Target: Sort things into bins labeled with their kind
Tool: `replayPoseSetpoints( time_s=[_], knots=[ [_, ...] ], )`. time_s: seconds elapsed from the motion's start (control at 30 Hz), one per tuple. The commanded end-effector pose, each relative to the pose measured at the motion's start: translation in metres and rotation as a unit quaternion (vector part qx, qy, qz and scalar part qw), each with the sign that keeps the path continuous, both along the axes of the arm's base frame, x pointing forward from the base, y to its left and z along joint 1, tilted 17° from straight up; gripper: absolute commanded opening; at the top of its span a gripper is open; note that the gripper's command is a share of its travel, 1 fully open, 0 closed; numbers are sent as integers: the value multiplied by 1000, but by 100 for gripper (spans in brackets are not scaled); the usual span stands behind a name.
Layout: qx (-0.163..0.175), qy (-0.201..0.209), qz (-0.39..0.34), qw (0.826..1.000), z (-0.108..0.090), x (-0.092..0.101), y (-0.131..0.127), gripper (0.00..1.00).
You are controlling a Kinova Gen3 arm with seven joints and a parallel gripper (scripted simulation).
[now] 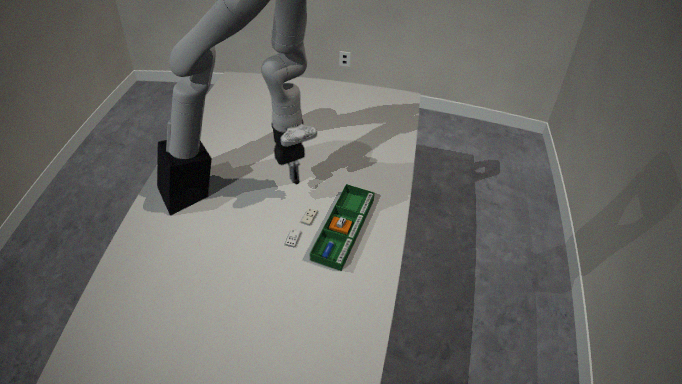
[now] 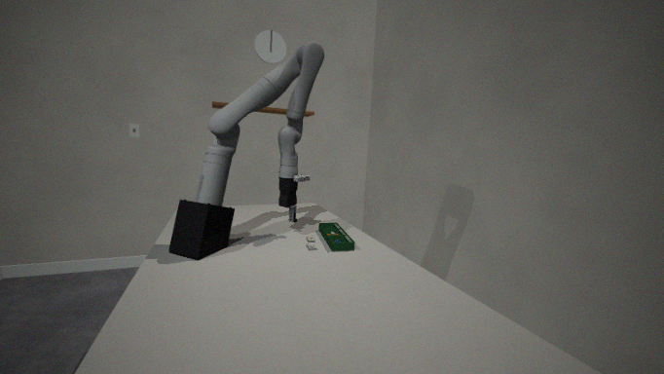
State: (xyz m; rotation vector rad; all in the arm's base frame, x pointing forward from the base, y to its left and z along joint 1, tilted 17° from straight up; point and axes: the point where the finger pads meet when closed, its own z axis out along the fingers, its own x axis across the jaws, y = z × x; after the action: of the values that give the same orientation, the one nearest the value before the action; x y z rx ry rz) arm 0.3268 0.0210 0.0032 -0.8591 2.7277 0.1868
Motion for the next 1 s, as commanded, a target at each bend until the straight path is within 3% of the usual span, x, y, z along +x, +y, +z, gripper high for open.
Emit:
replayPoseSetpoints(
  time_s=[0.0, 0.2, 0.3, 0.37, 0.7, 0.8, 0.97],
  knots=[
    [0, 0, 0, 1000, -3, 1, 1, 0],
    [0, 0, 0, 1000, -4, 1, 1, 0],
    [0, -1, 0, 1000, -1, 19, -1, 0],
    [0, -1, 0, 1000, -1, 19, -1, 0],
    [0, -1, 0, 1000, 11, 77, -9, 0],
    [0, -1, 0, 1000, 12, 81, -10, 0],
    [16, 14, -72, 997, 16, 99, -12, 0]
  ],
)
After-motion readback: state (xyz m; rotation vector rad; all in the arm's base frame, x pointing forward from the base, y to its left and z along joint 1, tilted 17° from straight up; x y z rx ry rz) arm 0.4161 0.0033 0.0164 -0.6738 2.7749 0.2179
